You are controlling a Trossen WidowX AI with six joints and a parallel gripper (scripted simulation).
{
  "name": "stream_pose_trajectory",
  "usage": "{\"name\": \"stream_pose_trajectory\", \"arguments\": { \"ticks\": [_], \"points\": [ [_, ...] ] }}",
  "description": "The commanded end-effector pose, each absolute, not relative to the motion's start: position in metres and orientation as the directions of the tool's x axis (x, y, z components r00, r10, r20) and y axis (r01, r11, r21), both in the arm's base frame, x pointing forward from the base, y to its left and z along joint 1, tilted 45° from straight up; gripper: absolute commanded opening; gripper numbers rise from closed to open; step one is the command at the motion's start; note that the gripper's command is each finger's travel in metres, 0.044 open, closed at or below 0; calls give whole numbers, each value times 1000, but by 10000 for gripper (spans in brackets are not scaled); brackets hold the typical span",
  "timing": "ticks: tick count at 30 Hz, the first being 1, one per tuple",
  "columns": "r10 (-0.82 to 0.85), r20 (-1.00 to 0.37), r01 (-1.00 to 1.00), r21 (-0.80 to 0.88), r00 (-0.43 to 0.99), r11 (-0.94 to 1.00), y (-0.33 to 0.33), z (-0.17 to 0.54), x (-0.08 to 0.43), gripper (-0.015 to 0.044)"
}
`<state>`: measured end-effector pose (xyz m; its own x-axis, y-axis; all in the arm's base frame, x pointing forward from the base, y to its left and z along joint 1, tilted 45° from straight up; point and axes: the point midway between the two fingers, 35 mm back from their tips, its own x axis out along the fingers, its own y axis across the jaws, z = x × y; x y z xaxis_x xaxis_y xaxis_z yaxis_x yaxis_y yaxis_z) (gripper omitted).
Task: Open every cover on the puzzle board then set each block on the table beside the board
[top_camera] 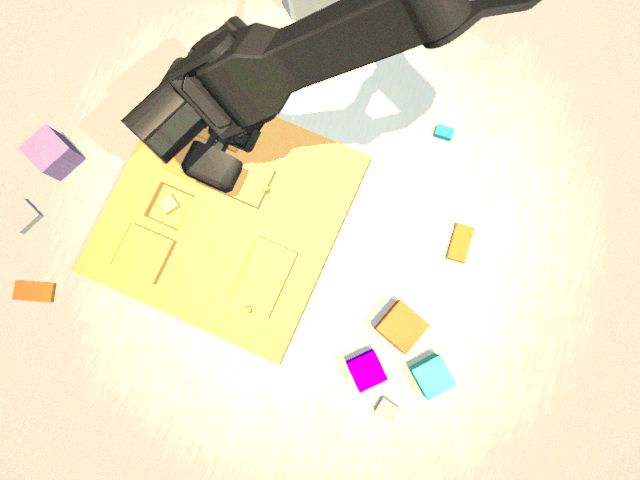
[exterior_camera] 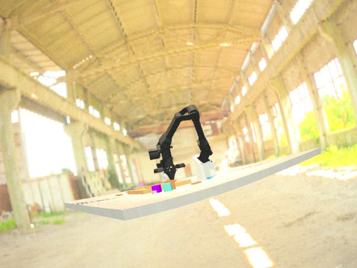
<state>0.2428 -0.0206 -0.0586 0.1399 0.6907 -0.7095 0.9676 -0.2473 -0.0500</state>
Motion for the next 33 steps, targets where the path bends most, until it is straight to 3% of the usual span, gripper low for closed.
{"name": "stream_pose_trajectory", "arguments": {
  "ticks": [1, 33],
  "points": [
    [685, -714, 969, -41, 143, -245, -26, -62, 244, 0],
    [685, -715, 969, -41, 142, -244, -48, -84, 237, 0]
  ]
}}
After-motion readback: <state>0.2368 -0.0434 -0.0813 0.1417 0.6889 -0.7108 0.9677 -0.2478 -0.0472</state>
